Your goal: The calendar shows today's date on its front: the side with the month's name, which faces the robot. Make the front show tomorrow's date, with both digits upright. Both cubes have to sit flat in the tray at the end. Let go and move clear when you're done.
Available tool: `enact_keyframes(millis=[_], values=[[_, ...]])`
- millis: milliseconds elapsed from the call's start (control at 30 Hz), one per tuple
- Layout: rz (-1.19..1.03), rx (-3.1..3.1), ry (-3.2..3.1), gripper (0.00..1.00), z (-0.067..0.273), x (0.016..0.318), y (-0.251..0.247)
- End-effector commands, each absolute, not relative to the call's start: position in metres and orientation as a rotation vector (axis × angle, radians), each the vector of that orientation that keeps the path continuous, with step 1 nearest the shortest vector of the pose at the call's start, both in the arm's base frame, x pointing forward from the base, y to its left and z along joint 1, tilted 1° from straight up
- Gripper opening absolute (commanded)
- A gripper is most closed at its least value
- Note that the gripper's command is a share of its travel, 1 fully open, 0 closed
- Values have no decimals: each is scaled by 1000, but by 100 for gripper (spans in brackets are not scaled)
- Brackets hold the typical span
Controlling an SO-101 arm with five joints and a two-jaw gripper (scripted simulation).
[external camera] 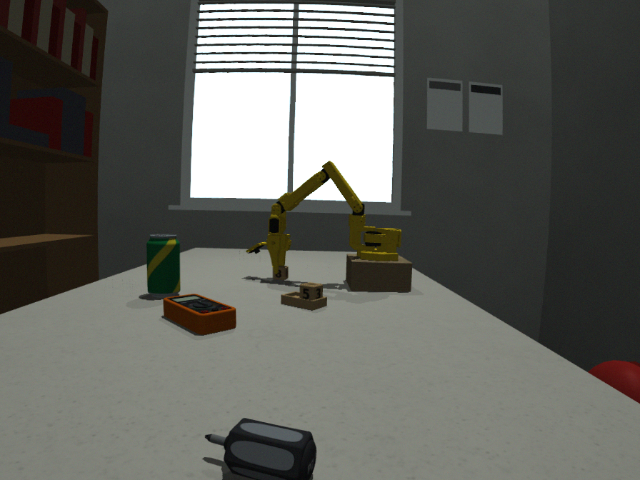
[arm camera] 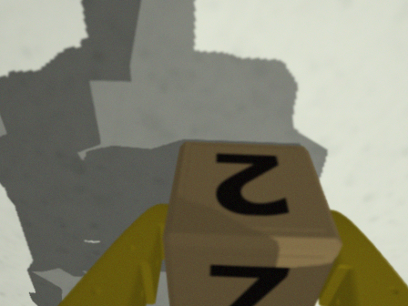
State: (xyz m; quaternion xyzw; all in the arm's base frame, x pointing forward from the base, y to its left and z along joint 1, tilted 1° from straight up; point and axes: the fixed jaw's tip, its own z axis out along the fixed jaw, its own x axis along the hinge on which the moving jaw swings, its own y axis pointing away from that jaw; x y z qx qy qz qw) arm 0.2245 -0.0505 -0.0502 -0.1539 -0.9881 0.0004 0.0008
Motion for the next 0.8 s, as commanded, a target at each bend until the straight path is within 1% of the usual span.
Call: enact_keyframes(millis=[0,467,767], values=[[-1,-484,-3097,0,-41,223,-51],[-1,-485,-3097,0,-9,224,-48],[-1,-485,-3097,0,-4,224,-48]])
